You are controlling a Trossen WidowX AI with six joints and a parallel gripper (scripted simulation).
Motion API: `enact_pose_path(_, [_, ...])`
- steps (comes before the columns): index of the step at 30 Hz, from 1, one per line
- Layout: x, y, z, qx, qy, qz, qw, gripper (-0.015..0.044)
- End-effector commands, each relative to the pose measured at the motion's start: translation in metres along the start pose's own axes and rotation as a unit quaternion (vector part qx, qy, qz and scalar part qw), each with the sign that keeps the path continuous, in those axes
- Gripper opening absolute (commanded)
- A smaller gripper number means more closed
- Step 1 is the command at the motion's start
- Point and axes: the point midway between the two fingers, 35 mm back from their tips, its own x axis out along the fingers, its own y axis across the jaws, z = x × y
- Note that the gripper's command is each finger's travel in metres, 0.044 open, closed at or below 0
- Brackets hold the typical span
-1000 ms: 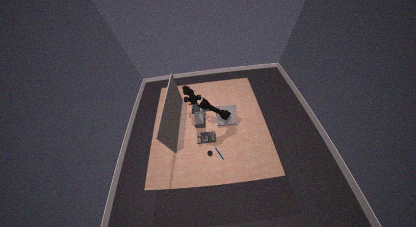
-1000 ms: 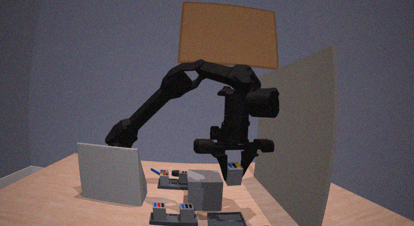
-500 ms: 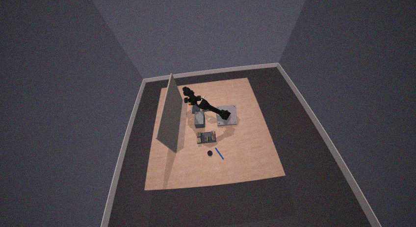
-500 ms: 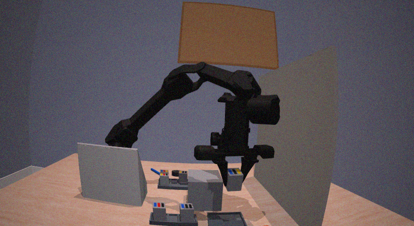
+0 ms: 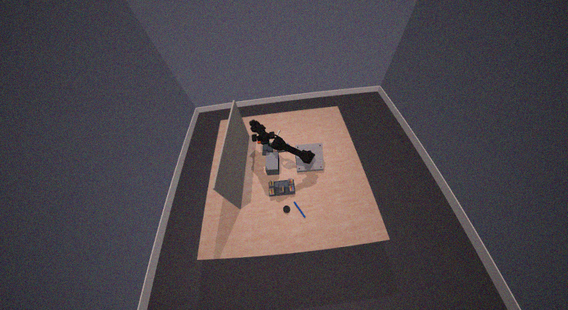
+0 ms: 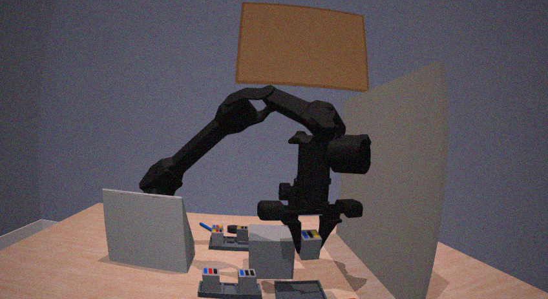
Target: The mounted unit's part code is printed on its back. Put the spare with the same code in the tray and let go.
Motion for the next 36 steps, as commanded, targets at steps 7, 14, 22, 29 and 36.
enact_pose_path(7, [0.009, 0.0, 0.0, 0.003, -0.002, -0.003, 1.0, 0.0])
enact_pose_path(14, [0.016, 0.0, 0.0, 0.003, -0.002, -0.003, 1.0, 0.0])
enact_pose_path(22, [0.024, 0.0, 0.0, 0.003, -0.003, -0.003, 1.0, 0.0])
enact_pose_path(29, [0.031, 0.0, 0.001, 0.003, -0.003, -0.003, 1.0, 0.0])
enact_pose_path(36, [0.037, 0.001, 0.001, 0.003, -0.003, -0.003, 1.0, 0.0])
